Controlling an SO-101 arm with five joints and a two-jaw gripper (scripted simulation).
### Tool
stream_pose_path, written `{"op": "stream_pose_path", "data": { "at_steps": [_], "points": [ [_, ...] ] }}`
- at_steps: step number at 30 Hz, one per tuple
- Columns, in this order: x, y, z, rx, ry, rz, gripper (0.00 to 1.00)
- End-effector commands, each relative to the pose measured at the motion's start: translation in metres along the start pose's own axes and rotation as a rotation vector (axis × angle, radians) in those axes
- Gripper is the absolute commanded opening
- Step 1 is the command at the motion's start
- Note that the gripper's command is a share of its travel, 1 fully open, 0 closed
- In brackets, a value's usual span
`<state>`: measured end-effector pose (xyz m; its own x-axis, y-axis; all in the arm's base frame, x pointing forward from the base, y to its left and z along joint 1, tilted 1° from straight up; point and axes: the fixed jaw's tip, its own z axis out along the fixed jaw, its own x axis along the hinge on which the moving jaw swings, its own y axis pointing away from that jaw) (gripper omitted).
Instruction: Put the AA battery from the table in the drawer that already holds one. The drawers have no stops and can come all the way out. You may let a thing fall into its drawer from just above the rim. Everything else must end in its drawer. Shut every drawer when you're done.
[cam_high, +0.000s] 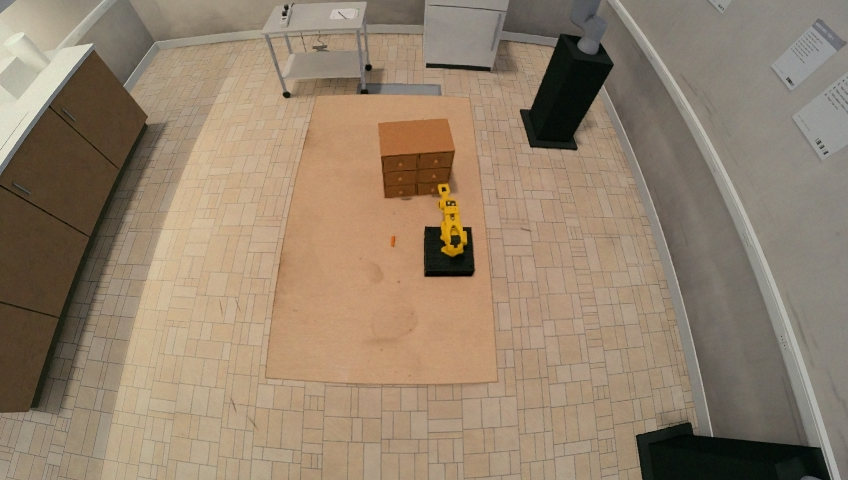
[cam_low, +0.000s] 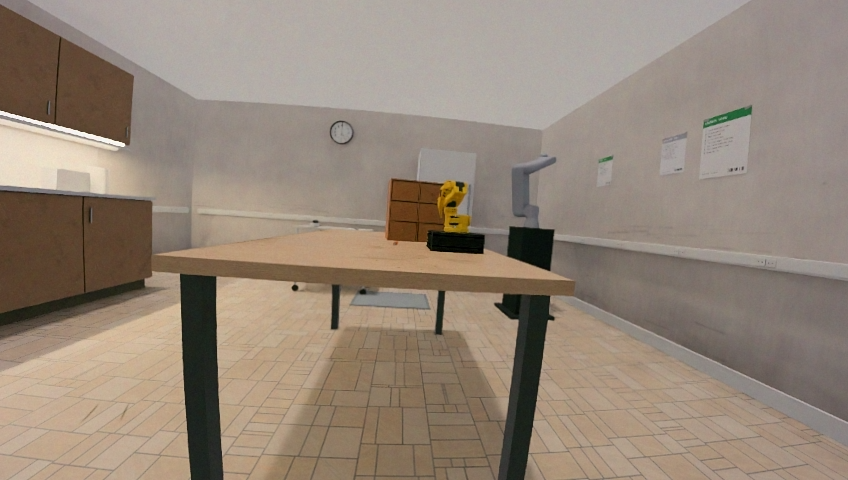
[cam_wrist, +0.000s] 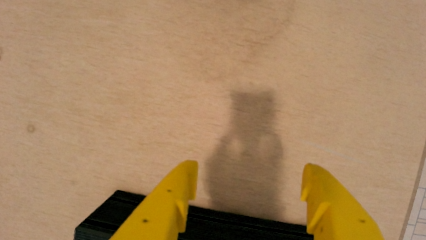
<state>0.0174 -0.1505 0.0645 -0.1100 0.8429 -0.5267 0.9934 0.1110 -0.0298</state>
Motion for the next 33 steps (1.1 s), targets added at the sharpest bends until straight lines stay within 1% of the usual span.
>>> {"op": "stream_pose_path", "data": {
  "at_steps": [1, 15, 22, 30, 32, 33],
  "points": [
    [0.004, -0.001, 0.002, 0.002, 0.018, 0.018, 0.21],
    [0.004, -0.001, 0.002, 0.002, 0.018, 0.018, 0.21],
    [-0.014, 0.011, 0.012, -0.038, -0.054, 0.067, 0.21],
    [-0.031, 0.027, 0.022, -0.099, -0.129, 0.127, 0.21],
    [-0.031, 0.027, 0.022, -0.099, -0.129, 0.127, 0.21],
    [-0.033, 0.03, 0.023, -0.108, -0.138, 0.135, 0.21]
  ]
}}
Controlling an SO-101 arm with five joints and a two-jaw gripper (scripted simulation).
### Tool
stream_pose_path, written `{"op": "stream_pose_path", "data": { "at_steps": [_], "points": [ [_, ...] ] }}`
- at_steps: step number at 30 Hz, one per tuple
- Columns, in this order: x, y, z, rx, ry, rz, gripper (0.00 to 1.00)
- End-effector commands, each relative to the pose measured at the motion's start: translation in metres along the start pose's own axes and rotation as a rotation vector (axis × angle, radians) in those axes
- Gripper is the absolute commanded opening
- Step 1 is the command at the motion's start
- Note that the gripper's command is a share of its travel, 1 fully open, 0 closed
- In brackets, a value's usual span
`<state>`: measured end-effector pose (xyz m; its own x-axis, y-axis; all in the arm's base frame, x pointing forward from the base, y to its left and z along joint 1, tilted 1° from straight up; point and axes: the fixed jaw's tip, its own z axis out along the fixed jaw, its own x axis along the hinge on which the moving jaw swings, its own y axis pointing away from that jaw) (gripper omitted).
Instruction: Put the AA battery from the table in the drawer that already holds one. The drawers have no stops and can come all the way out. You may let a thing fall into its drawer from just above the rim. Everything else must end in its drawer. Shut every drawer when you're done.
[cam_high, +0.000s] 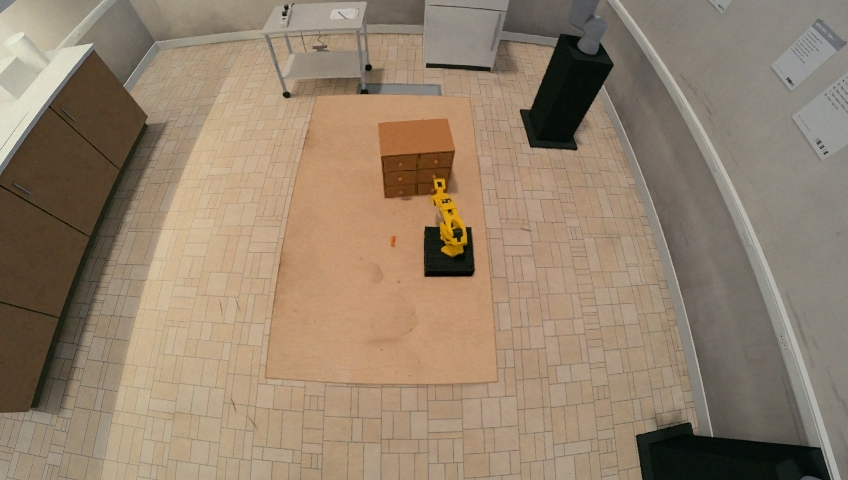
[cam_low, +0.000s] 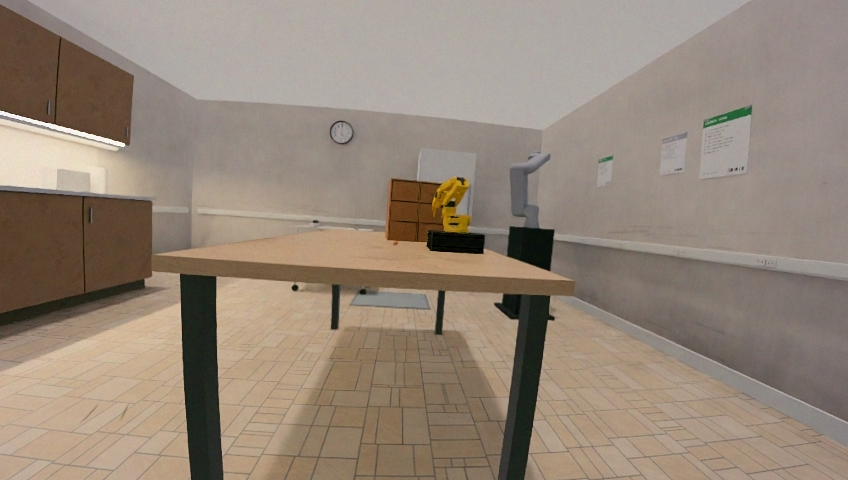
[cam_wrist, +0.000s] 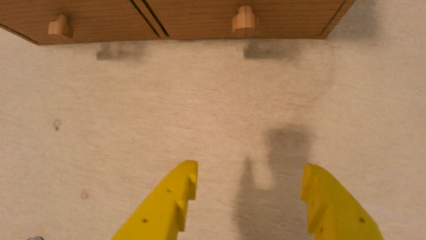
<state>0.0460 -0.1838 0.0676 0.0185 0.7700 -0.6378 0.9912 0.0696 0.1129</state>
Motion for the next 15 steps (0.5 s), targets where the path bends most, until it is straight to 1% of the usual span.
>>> {"op": "stream_pose_path", "data": {
  "at_steps": [1, 10, 14, 15],
  "points": [
    [0.0, 0.007, 0.009, -0.023, -0.003, 0.027, 0.21],
    [-0.01, 0.03, 0.022, -0.113, -0.073, 0.102, 0.21],
    [-0.012, 0.041, 0.026, -0.158, -0.099, 0.137, 0.21],
    [-0.012, 0.041, 0.026, -0.158, -0.099, 0.137, 0.21]
  ]
}}
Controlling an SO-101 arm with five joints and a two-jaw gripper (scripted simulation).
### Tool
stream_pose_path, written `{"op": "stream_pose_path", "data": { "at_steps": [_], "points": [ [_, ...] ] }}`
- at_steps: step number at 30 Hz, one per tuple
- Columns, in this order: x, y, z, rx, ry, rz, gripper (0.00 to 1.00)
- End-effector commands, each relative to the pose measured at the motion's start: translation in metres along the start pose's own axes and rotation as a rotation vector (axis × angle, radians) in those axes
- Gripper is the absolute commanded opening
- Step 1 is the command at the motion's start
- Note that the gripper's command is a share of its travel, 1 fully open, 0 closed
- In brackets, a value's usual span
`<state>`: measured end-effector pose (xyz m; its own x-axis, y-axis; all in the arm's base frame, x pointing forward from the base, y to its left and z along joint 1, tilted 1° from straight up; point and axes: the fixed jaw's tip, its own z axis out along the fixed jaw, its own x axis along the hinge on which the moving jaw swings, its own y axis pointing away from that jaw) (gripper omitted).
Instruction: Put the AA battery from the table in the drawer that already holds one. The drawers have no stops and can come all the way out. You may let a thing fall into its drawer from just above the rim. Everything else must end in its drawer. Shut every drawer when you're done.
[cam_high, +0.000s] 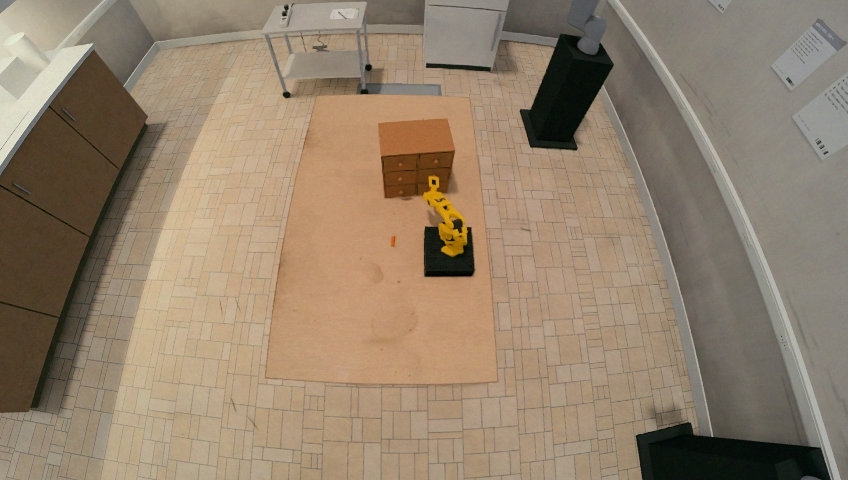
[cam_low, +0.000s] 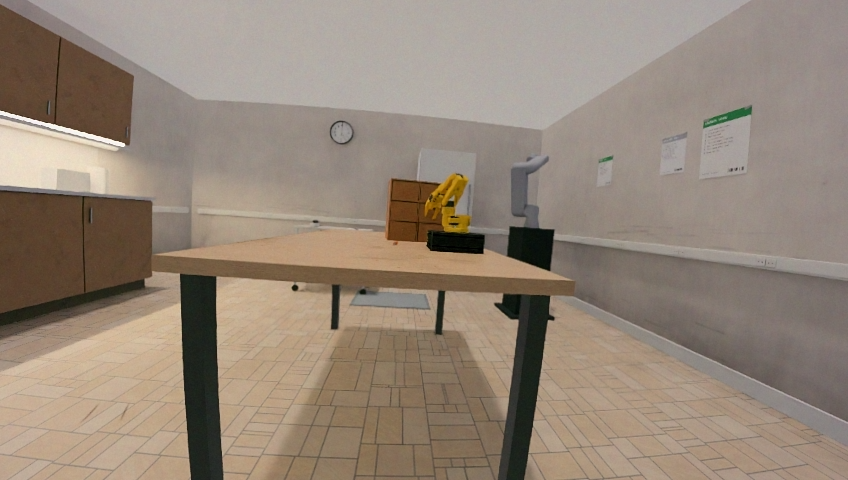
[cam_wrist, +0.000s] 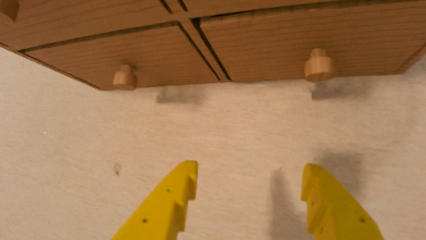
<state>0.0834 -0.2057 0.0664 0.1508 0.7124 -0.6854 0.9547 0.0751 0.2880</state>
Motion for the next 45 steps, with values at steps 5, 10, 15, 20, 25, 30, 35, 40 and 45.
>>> {"op": "stream_pose_path", "data": {
  "at_steps": [5, 10, 15, 20, 25, 30, 35, 40, 45],
  "points": [
    [0.004, 0.015, 0.012, -0.067, -0.023, 0.059, 0.21],
    [0.006, 0.028, 0.018, -0.13, -0.045, 0.106, 0.21],
    [0.008, 0.042, 0.022, -0.195, -0.062, 0.155, 0.21],
    [0.011, 0.05, 0.023, -0.236, -0.069, 0.186, 0.21],
    [0.015, 0.063, 0.025, -0.306, -0.076, 0.238, 0.21],
    [0.021, 0.075, 0.025, -0.378, -0.076, 0.291, 0.21],
    [0.025, 0.082, 0.024, -0.422, -0.072, 0.323, 0.21],
    [0.032, 0.094, 0.022, -0.497, -0.061, 0.378, 0.21],
    [0.036, 0.099, 0.02, -0.534, -0.053, 0.405, 0.21]
  ]
}}
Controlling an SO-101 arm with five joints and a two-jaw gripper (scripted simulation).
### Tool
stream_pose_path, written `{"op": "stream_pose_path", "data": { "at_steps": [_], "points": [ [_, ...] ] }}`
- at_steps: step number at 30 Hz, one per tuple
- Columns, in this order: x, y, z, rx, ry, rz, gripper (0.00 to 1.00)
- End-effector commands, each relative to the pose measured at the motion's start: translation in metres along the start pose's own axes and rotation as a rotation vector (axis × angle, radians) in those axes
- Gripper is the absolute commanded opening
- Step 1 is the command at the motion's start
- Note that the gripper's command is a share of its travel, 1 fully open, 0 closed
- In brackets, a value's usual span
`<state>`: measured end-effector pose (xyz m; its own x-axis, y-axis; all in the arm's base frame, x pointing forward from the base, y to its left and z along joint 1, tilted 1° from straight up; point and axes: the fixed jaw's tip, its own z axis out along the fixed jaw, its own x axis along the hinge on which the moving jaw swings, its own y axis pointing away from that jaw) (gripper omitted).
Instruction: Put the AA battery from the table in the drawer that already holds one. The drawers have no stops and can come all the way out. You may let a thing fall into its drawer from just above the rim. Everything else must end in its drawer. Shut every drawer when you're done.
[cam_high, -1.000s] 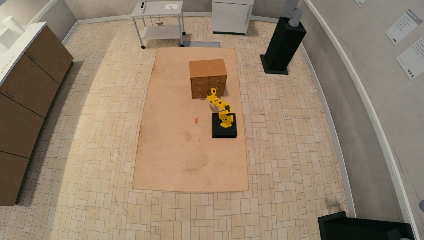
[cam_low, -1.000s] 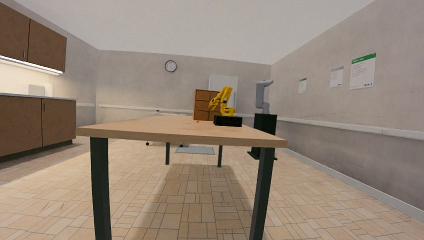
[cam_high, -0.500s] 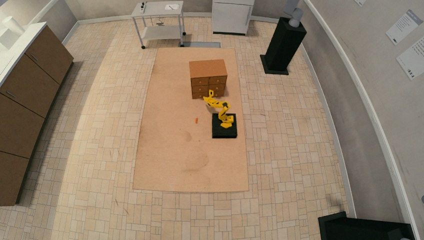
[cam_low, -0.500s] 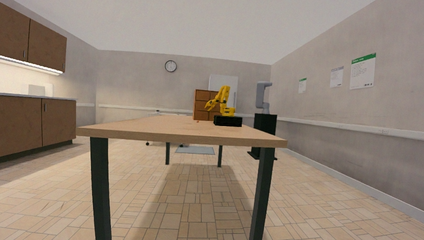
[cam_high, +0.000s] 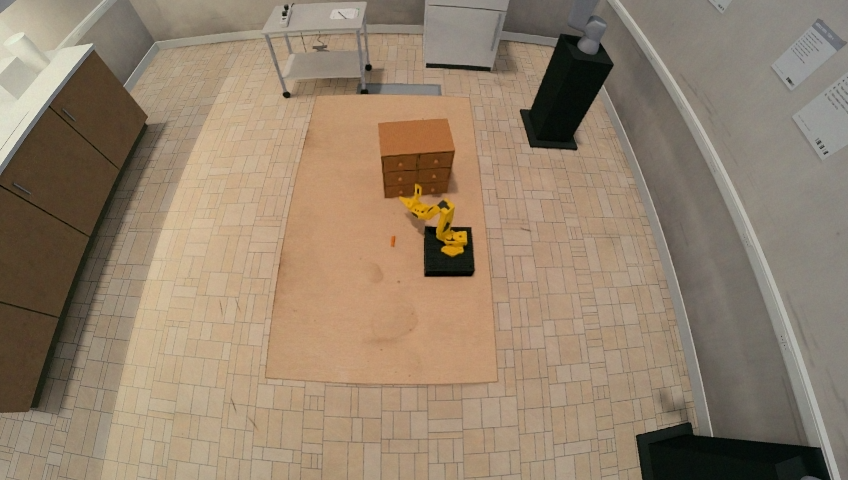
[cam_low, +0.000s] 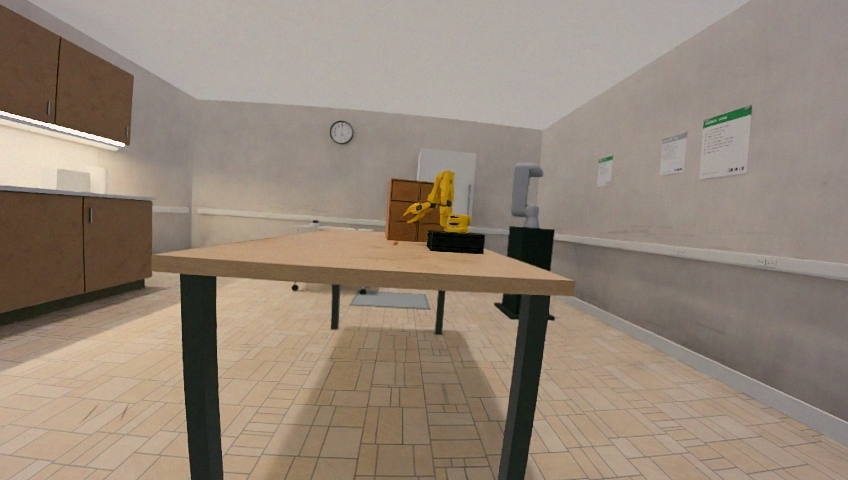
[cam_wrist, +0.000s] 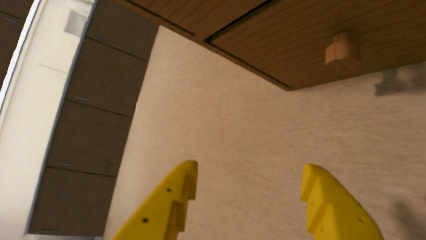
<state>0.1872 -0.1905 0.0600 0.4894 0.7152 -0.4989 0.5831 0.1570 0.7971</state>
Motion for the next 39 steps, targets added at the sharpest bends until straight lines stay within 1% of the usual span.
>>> {"op": "stream_pose_path", "data": {
  "at_steps": [1, 24, 30, 36, 39],
  "points": [
    [0.005, -0.001, -0.001, -0.015, 0.007, 0.019, 0.21],
    [0.005, -0.001, -0.001, -0.015, 0.007, 0.019, 0.21],
    [-0.001, -0.015, 0.023, 0.006, -0.028, 0.034, 0.21],
    [-0.003, -0.036, 0.043, 0.027, -0.064, 0.048, 0.21],
    [-0.003, -0.036, 0.043, 0.027, -0.064, 0.048, 0.21]
  ]
}}
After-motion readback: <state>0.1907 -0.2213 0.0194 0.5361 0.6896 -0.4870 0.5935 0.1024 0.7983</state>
